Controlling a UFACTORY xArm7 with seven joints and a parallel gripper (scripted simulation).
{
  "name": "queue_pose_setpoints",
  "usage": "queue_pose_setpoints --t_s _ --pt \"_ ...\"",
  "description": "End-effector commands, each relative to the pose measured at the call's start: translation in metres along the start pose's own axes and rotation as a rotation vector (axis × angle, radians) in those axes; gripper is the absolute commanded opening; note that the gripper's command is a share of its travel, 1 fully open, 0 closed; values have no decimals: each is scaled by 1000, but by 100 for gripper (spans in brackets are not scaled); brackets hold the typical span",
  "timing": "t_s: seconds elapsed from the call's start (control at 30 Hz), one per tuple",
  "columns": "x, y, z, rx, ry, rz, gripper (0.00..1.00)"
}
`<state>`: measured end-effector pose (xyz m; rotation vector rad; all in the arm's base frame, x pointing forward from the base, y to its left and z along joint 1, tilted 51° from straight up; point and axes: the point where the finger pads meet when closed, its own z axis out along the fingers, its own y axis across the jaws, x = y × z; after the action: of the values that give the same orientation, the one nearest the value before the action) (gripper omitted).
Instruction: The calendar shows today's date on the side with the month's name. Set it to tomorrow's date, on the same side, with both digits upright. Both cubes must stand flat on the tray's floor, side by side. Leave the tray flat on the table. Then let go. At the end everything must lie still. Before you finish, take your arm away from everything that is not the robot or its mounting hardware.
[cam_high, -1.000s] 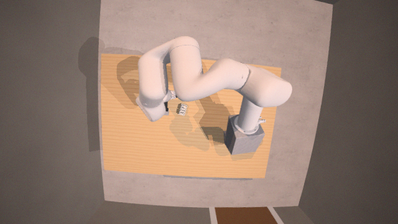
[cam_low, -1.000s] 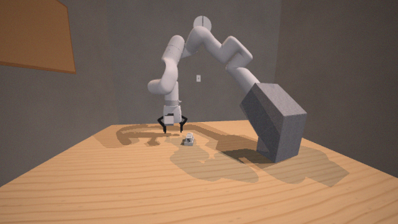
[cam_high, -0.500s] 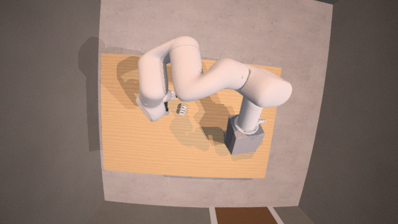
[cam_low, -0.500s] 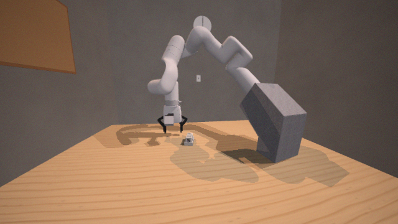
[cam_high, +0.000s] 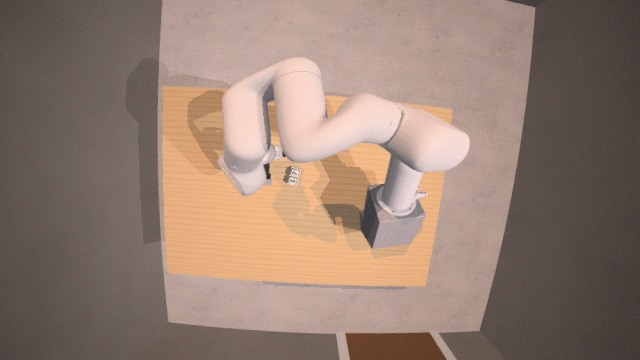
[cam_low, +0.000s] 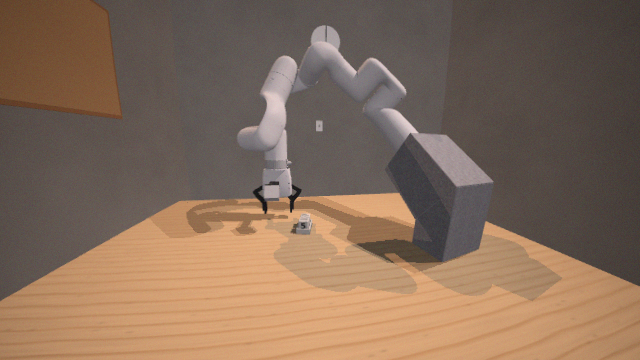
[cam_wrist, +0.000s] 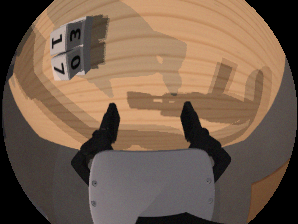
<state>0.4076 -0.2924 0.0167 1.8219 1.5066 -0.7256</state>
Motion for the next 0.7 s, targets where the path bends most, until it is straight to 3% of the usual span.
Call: queue_pose_setpoints --t_s 0.0,0.23,0.5,0.67 --pt "1 1 -8 -3 1 0 100" --pt "1 1 -31 -3 1 0 100" --pt "0 1 -33 -3 1 -11 100" --pt "-2 -1 -33 -3 1 -184 100"
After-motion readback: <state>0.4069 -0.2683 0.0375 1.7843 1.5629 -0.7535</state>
